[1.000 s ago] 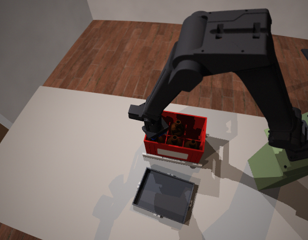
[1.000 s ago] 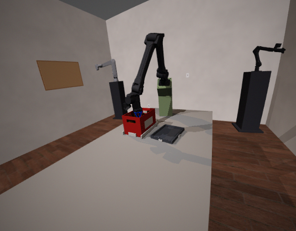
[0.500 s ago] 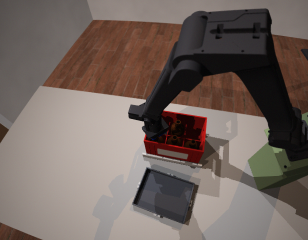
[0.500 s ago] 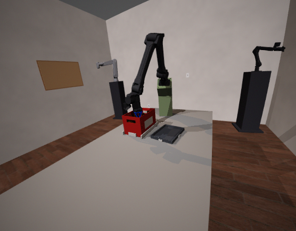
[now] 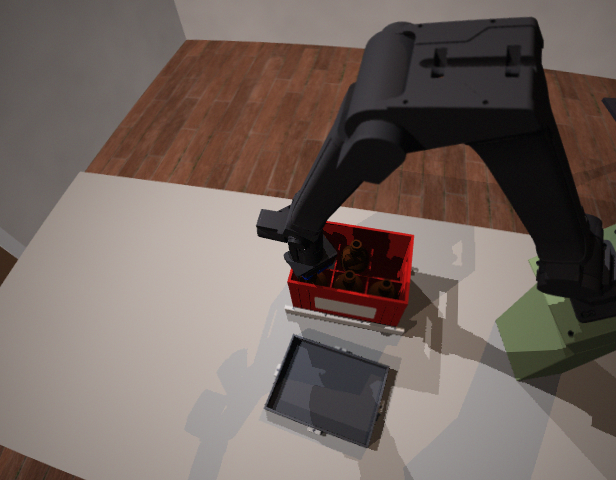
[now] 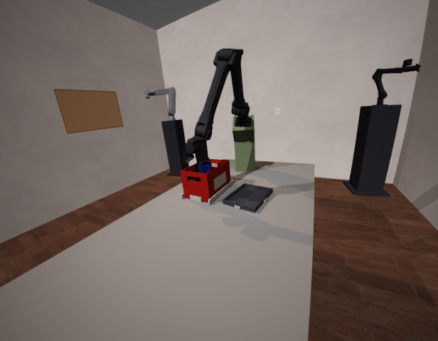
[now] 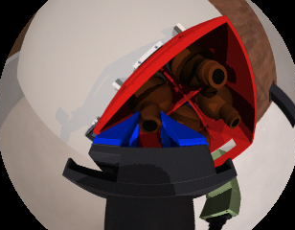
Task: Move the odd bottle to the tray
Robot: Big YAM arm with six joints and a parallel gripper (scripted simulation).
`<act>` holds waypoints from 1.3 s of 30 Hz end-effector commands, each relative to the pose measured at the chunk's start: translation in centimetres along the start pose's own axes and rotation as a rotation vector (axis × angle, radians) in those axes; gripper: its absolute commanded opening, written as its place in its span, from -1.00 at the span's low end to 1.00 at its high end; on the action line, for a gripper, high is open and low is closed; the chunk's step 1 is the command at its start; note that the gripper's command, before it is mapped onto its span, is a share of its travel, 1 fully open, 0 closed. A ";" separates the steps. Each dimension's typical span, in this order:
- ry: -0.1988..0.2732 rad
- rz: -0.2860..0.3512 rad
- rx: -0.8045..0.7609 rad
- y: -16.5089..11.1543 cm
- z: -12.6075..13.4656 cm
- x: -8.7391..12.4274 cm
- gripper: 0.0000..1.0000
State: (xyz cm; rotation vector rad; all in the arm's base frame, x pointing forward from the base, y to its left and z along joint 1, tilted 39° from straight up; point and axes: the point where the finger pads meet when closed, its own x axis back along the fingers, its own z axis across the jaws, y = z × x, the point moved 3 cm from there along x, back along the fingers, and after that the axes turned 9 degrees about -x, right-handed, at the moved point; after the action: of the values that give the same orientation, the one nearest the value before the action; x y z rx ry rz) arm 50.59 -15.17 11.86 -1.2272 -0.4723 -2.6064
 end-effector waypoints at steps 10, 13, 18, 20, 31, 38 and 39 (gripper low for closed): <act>0.010 -0.005 -0.001 0.4 0.7 -0.4 0.21; 0.014 -0.003 0.002 0.3 0.9 -0.4 0.21; 0.014 -0.003 0.002 0.3 0.9 -0.4 0.21; 0.014 -0.003 0.002 0.3 0.9 -0.4 0.21; 0.014 -0.003 0.002 0.3 0.9 -0.4 0.21; 0.014 -0.003 0.002 0.3 0.9 -0.4 0.21; 0.014 -0.003 0.002 0.3 0.9 -0.4 0.21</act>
State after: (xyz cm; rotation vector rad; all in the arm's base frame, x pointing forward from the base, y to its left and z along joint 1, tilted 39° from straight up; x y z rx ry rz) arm 50.55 -15.26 11.81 -1.2310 -0.4726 -2.6074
